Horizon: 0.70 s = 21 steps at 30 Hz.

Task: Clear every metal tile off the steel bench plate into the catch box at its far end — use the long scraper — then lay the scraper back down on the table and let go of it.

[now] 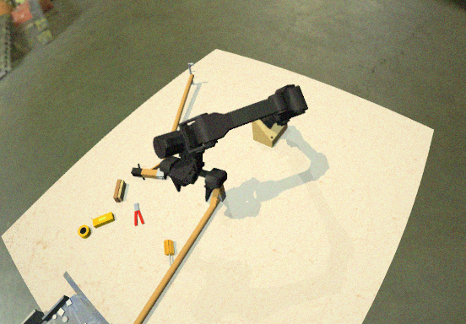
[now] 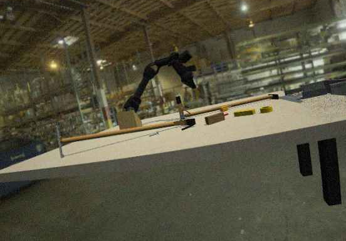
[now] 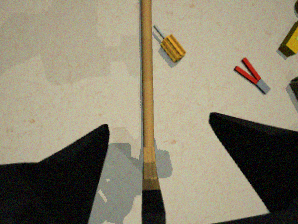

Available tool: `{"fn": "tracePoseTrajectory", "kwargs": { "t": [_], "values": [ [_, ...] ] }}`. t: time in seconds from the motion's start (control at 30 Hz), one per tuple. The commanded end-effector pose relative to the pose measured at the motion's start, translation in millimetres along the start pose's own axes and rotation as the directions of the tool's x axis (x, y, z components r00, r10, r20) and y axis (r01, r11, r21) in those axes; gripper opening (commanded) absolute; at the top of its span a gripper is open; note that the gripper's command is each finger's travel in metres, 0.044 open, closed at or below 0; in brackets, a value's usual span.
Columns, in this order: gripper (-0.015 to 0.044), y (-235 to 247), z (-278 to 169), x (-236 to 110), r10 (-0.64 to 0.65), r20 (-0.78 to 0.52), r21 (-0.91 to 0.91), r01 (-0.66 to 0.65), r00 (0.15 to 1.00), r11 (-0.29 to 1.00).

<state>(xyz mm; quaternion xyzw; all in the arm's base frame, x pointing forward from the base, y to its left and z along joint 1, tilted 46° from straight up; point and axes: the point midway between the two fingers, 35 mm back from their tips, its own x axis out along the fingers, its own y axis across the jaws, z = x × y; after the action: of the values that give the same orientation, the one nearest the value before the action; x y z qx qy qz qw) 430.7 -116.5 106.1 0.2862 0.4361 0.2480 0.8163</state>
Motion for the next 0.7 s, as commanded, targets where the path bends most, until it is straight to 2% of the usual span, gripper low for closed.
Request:
{"fn": "tracePoseTrajectory", "kwargs": {
  "t": [0.0, 0.67],
  "values": [
    [0.0440, 0.1, -5.8, -8.5, -0.001, 0.018, 0.001, 0.001, 1.000, 1.000],
    [0.0440, 1.3, -45.6, -41.5, -0.017, 0.094, 0.034, 0.014, 0.995, 0.999]
  ]
}}
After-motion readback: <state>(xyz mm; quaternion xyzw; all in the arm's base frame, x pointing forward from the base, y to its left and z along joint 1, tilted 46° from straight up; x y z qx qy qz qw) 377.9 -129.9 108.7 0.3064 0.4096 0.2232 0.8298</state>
